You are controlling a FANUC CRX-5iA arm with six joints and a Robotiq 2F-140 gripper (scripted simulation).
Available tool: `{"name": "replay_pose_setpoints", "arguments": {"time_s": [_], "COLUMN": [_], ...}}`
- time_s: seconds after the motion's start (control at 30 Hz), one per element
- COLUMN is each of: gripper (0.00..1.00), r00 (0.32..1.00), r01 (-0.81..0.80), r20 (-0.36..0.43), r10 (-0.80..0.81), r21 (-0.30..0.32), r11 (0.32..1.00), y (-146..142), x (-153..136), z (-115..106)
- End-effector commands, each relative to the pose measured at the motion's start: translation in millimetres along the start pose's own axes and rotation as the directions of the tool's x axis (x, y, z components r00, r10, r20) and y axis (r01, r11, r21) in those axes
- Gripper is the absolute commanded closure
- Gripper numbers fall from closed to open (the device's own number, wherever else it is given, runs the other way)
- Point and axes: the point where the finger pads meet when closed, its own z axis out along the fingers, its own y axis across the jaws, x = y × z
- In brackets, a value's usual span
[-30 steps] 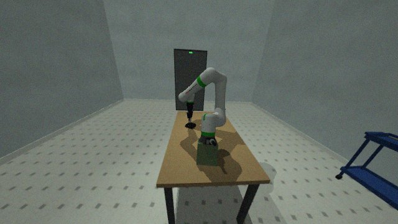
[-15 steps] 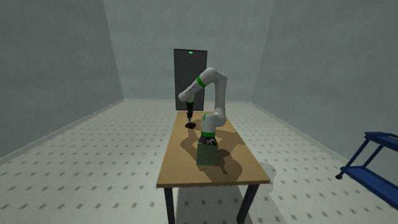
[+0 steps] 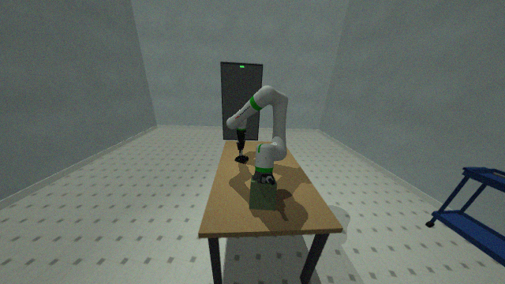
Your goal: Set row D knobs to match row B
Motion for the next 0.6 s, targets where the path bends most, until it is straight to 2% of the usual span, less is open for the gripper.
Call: {"name": "replay_pose_setpoints", "arguments": {"time_s": [0.0,0.57], "gripper": [0.95,0.95], "r00": [1.000,0.983], "r01": [-0.008,-0.185], "r20": [0.000,0.000], "r10": [0.008,0.185], "r21": [0.000,0.000], "r11": [1.000,0.983], "y": [0.0,0.0], "x": [0.2,0.2], "z": [-0.1,-0.1]}}
